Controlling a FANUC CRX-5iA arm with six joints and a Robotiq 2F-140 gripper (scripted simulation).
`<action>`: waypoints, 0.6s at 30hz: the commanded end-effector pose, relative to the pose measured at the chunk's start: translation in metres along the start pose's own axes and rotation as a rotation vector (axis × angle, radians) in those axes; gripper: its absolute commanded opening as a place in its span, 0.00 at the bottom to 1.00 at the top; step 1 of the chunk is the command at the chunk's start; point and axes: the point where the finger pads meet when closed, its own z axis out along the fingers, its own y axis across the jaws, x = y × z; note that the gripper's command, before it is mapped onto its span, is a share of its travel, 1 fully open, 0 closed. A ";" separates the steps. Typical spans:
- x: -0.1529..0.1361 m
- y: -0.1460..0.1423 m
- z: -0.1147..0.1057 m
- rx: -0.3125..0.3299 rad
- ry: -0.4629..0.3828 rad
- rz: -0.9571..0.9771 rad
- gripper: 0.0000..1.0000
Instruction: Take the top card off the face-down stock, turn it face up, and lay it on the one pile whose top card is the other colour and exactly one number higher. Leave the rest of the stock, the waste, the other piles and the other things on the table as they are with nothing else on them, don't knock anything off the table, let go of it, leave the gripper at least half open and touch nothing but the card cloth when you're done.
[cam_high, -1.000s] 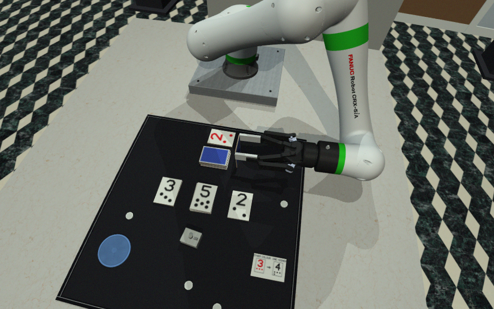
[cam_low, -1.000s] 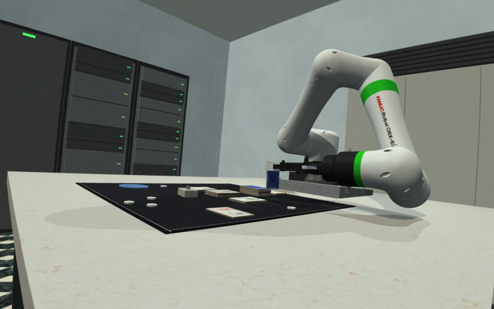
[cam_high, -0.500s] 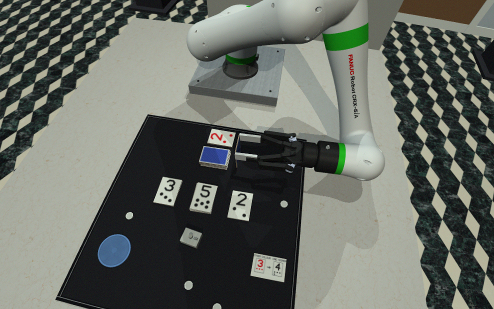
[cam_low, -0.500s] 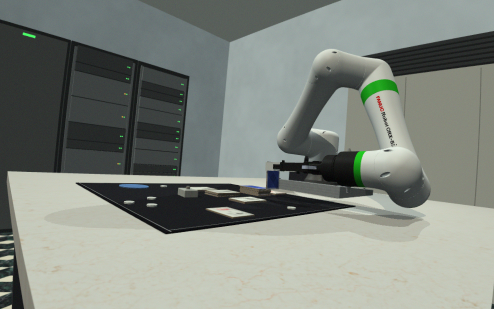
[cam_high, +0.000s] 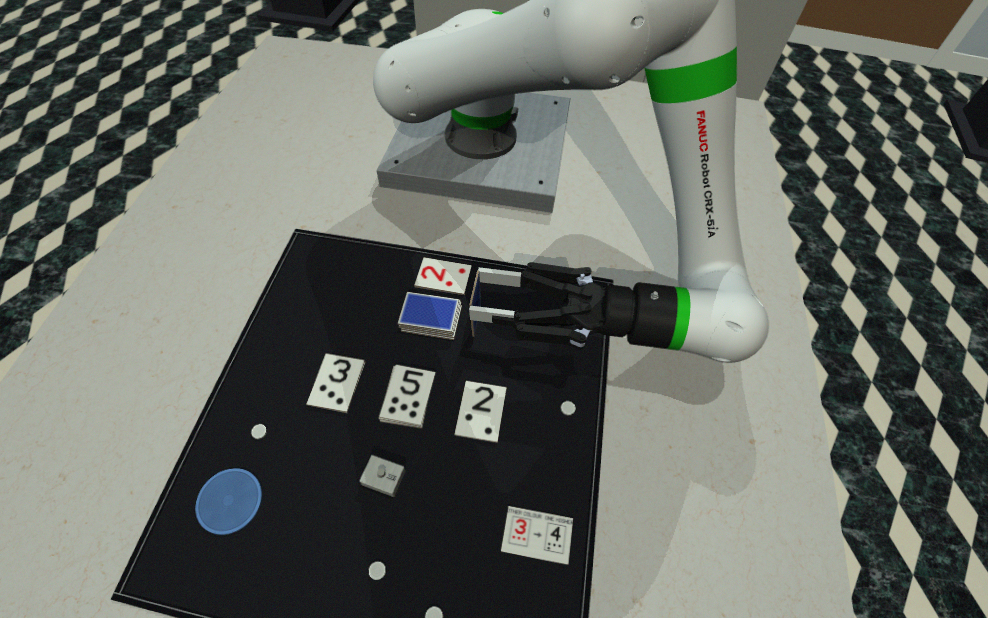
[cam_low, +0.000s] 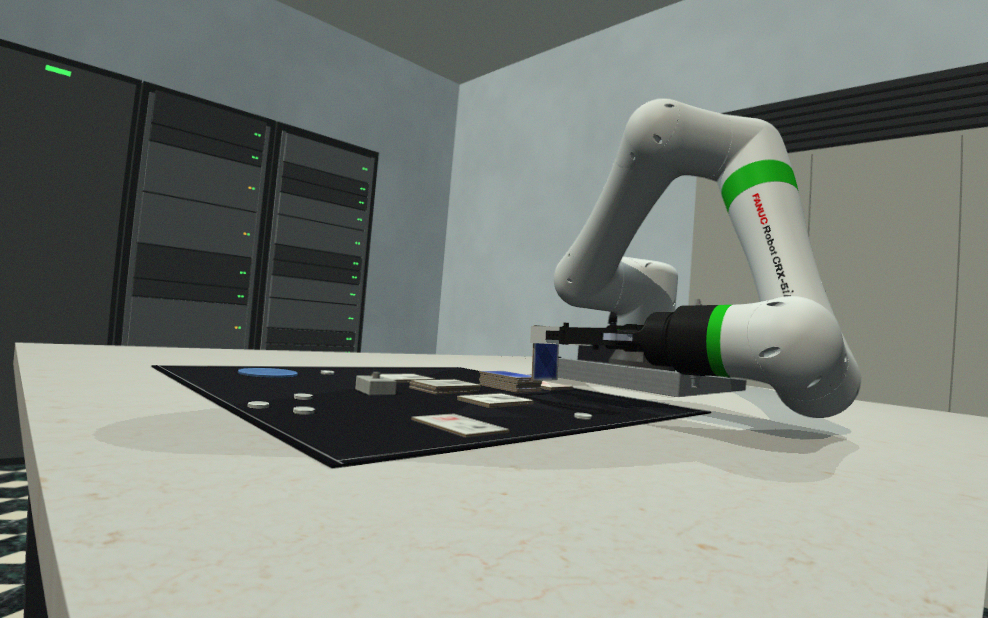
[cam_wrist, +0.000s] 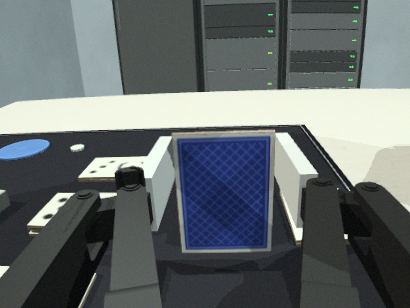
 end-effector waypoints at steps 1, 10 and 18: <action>-0.002 0.000 0.000 0.000 0.000 0.000 0.42; -0.012 0.000 0.002 0.000 0.000 0.000 0.42; -0.019 0.000 0.004 0.000 0.000 0.000 0.42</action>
